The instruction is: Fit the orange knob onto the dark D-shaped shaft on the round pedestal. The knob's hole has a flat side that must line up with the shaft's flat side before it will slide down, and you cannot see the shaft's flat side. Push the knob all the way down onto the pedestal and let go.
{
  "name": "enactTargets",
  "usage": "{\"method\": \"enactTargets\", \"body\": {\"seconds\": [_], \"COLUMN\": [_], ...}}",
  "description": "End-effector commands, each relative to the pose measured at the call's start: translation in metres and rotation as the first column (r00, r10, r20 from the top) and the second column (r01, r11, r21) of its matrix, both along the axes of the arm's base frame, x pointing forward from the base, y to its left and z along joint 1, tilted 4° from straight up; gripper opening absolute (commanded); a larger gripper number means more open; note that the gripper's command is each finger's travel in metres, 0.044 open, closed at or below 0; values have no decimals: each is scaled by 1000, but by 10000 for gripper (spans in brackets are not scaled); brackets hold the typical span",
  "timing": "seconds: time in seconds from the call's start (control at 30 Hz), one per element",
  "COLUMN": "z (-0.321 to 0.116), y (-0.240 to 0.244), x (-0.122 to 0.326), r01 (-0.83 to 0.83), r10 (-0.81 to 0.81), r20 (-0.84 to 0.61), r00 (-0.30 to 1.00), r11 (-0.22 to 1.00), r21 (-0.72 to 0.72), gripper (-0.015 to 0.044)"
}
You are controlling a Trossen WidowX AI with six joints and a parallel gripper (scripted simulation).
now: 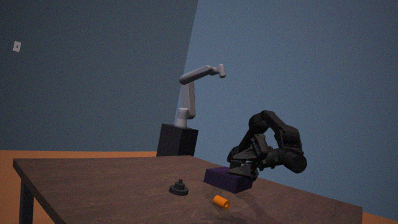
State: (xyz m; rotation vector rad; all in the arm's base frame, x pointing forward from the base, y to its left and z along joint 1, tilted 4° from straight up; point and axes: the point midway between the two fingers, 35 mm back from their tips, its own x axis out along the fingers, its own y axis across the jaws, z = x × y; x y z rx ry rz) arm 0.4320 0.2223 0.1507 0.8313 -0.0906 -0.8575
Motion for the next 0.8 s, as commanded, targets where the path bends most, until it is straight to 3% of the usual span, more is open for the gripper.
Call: {"method": "enactTargets", "body": {"seconds": [0.0, 0.1, 0.2, 0.4, 0.6, 0.77], "z": [-1, -11, -24, -50, -74, -87], "y": [-1, -13, -29, -56, -78, -88], "x": [0, -4, -12, -32, -60, -79], "r01": [-2, -53, -165, -475, -744, -804], "r10": [2, 29, 61, 107, 101, 88], "r20": [-15, -231, -495, -879, -994, -954], "r00": [1000, 972, 867, 465, -47, -288], "r11": [1000, 994, 972, 868, 660, 519], "r21": [-7, -94, -170, -146, 102, 290], "gripper": [426, 440, 440, 440, 440, 440]}}
